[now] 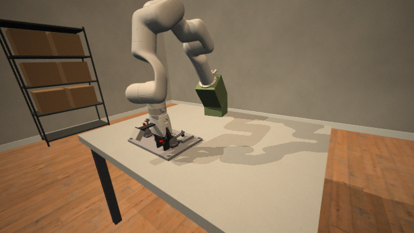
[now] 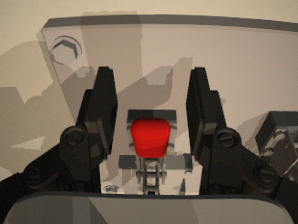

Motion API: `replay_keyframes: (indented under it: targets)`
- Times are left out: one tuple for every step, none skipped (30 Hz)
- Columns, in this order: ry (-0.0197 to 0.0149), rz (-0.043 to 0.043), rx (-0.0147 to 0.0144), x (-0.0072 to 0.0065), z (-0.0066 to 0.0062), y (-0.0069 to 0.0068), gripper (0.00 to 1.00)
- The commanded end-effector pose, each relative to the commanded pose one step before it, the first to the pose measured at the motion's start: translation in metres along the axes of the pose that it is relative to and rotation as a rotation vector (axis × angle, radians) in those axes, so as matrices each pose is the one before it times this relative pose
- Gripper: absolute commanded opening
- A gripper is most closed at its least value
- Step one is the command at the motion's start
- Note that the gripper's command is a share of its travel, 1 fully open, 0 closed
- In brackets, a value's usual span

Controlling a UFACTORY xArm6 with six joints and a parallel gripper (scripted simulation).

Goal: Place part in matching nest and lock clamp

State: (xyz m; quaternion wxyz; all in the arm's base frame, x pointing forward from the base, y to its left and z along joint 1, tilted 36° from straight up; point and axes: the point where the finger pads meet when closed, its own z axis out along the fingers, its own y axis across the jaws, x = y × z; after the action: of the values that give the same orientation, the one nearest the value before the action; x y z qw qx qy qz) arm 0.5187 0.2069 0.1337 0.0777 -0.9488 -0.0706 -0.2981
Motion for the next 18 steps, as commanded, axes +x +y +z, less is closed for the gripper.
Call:
replay_keyframes:
  targets:
    - [0.00272,0.00005,0.00071,0.00139,-0.00256,-0.00041,0.47]
    - [0.00001,0.0,-0.00001,0.0,-0.00107,0.0,0.47]
    - [-0.00002,0.0,0.00002,-0.00002,-0.00135,0.0,0.47]
    - [0.0,0.0,0.0,0.0,-0.0017,0.0,0.47]
    - [0.00002,0.0,-0.00002,0.00002,-0.00205,0.0,0.47]
    - [-0.00004,0.0,0.00005,-0.00003,-0.00231,0.0,0.47]
    - [0.00003,0.0,-0.00005,0.00003,-0.00278,0.0,0.47]
    - [-0.00002,0.0,0.00002,-0.00001,-0.00305,0.0,0.47]
    - [-0.00001,0.0,0.00001,-0.00001,-0.00341,0.0,0.47]
    - [0.00001,0.0,-0.00003,0.00001,-0.00383,0.0,0.47]
    - [0.0,0.0,0.0,0.0,0.0,0.0,0.47]
    - [0.0,0.0,0.0,0.0,0.0,0.0,0.47]
    - [0.0,0.0,0.0,0.0,-0.00413,0.0,0.47]
    - [-0.00001,0.0,0.00001,0.0,-0.00443,0.0,0.47]
    - [0.0,0.0,0.00001,0.0,-0.00468,0.0,0.47]
    - [0.0,0.0,0.00001,0.0,-0.0048,0.0,0.47]
    - [0.0,0.0,0.00001,0.0,-0.0046,0.0,0.47]
    - [-0.00001,0.0,0.00002,-0.00001,-0.00398,0.0,0.47]
